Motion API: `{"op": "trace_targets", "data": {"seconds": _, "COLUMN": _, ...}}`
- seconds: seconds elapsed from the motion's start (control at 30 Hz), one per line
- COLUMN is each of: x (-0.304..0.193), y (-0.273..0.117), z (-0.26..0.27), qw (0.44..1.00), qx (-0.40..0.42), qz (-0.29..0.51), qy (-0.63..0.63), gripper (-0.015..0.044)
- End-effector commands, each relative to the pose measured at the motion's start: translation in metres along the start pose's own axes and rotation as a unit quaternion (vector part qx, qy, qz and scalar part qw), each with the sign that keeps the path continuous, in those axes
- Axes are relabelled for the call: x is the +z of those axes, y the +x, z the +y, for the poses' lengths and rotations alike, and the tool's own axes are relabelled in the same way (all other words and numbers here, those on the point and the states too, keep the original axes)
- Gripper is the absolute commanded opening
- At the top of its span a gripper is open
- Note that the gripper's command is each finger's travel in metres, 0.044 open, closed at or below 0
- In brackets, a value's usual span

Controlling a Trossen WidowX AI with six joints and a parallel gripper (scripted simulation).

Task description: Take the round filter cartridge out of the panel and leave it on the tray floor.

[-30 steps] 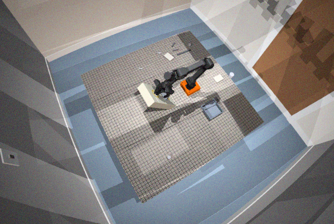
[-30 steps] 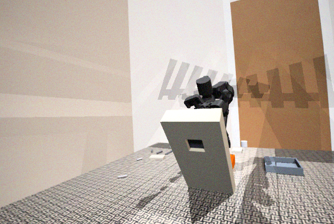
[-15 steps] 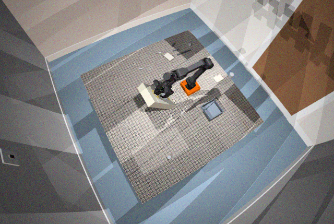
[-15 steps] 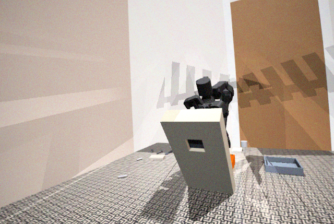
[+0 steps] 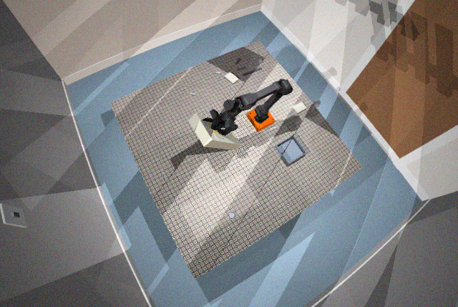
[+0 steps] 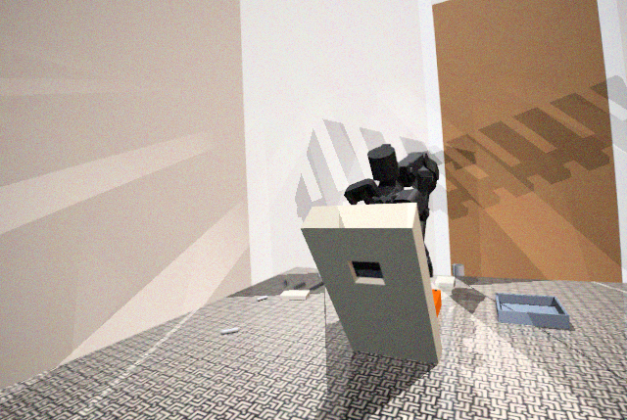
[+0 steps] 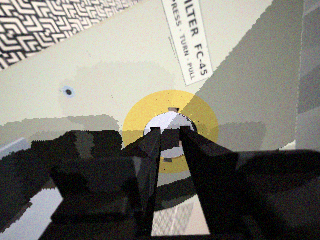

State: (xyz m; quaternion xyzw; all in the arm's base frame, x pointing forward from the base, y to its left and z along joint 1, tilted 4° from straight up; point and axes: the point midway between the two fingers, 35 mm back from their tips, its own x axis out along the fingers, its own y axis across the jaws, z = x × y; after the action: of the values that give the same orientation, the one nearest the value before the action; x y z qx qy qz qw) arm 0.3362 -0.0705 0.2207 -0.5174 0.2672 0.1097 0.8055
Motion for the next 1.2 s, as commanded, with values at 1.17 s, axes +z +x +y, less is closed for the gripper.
{"op": "trace_targets", "data": {"seconds": 1.17, "x": -0.0002, "y": 0.0013, "z": 0.0004, "qw": 1.000, "qx": 0.000, "qz": 0.001, "qy": 0.001, "gripper": 0.0030}}
